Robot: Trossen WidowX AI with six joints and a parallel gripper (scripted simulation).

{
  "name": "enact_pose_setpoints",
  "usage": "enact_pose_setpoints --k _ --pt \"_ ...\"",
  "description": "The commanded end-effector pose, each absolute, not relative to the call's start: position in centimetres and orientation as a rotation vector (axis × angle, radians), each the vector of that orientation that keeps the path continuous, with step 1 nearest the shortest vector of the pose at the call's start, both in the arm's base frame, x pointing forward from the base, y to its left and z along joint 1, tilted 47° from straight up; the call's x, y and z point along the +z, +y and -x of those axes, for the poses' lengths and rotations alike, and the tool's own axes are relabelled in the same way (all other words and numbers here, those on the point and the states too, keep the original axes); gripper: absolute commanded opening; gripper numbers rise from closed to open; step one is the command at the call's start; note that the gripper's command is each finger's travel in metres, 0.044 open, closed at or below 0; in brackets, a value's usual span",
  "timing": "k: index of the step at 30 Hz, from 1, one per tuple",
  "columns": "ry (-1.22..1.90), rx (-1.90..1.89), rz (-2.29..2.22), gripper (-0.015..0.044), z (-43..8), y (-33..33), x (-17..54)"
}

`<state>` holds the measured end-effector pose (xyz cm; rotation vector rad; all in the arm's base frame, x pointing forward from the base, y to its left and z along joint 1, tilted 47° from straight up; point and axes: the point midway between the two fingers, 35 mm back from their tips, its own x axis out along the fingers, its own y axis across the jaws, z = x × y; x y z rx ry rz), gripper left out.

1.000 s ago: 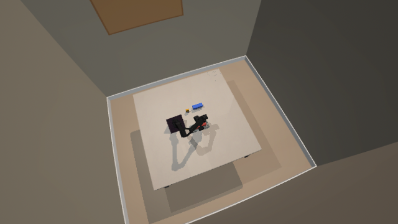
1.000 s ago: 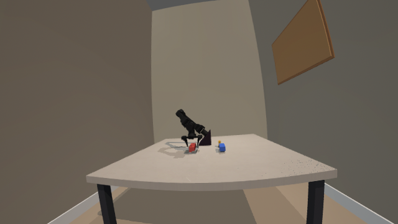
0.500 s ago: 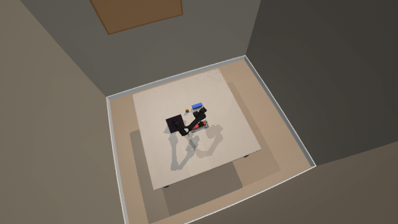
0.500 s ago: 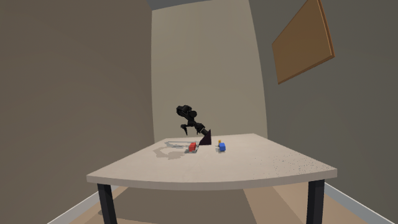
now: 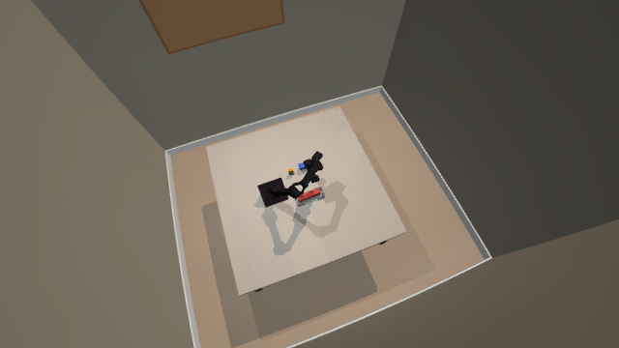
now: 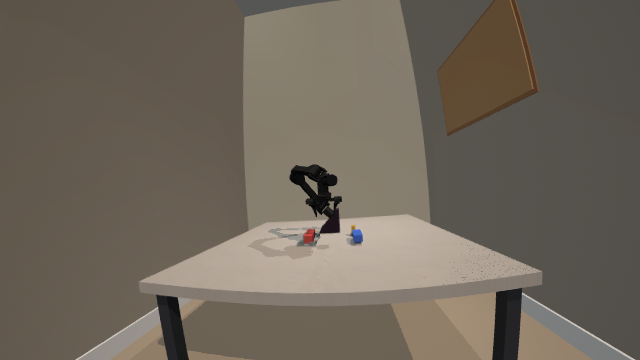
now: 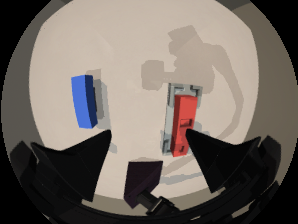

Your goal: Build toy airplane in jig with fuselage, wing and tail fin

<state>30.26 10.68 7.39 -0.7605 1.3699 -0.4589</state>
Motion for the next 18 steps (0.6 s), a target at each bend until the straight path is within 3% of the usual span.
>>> enact_pose_setpoints --k 1,8,18 --pt "1.367 -0.454 0.754 0.0440 -30.9 14.8 3.4" --pt "1.363 -0.465 0.756 0.0440 -29.9 20.7 -4.8" --pt "1.363 -0.465 0.756 0.0440 -30.1 20.2 -5.8"
